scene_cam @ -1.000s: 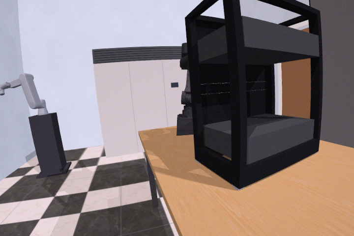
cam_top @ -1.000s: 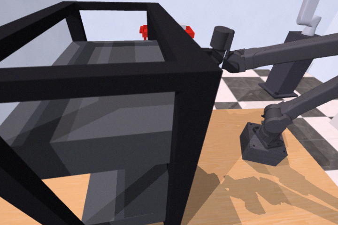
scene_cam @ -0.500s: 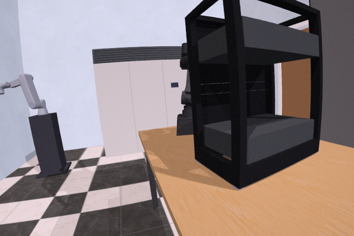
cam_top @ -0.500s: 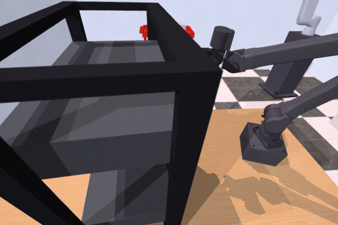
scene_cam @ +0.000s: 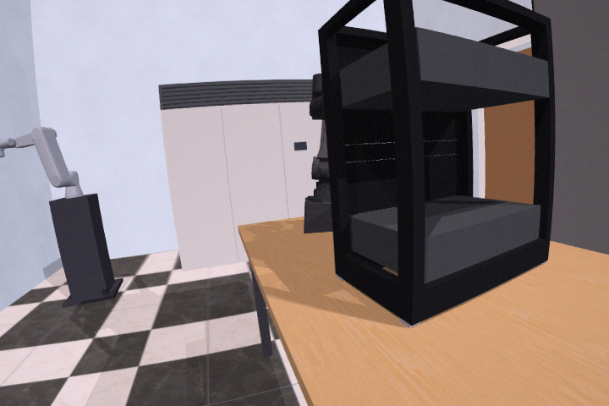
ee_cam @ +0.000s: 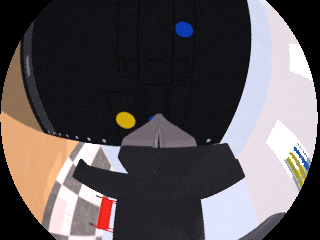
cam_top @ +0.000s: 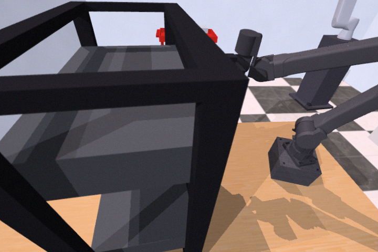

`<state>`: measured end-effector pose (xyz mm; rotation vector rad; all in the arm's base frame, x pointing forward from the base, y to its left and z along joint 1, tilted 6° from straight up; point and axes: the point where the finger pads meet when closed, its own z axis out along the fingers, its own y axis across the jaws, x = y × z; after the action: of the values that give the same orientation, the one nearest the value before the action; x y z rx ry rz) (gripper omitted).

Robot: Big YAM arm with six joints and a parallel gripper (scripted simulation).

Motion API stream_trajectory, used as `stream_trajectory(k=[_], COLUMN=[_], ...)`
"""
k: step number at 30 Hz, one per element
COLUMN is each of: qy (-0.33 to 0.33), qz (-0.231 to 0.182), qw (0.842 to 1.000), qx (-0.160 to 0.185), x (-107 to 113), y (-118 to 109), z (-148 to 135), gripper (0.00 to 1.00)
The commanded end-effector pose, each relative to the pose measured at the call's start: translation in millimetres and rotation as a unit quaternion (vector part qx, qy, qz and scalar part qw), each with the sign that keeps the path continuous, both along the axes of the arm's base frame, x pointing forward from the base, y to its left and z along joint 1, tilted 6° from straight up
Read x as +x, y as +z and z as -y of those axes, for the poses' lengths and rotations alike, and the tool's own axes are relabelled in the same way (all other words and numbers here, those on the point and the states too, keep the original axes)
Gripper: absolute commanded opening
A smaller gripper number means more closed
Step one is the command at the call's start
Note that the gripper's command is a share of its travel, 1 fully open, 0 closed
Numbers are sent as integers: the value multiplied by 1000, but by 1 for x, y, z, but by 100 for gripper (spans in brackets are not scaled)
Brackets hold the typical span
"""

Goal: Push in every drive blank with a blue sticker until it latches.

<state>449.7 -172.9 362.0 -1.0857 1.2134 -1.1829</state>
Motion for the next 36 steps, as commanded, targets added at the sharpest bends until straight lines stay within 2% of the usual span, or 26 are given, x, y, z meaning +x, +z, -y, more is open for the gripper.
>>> stream_trajectory(k=[1,2,3,4,5,11,13,17,20,21,22,23,25,27,30,31,32,36], qy=[2,-4,-6,-6,-6,-6,-6,-6,-6,-6,-5,6,4,-6,-6,-6,-6,-5], qz=[4,1,-23,-23,-11,-12,-12,-12,-12,-9,-2,0,-11,-12,-12,-6,-12,-12], qw=[1000,1000,1000,1000,1000,1000,1000,1000,1000,1000,1000,1000,1000,1000,1000,1000,1000,1000], qx=[-7,-4,11,12,5,12,12,12,11,8,0,-1,9,11,11,4,12,13], x=[21,15,3,-3,-14,-65,-65,-91,-98,-98,-92,-87,-90,-102,-104,-105,-110,-129], y=[16,11,-21,-21,-9,-15,-15,-18,-18,-14,2,5,-12,-19,-19,-9,-19,-18], z=[6,11,11,11,7,6,6,6,6,6,11,5,4,5,5,6,5,4], gripper=[0,0,0,0,0,0,0,0,0,0,0,0,0,0,0,0,0,0])
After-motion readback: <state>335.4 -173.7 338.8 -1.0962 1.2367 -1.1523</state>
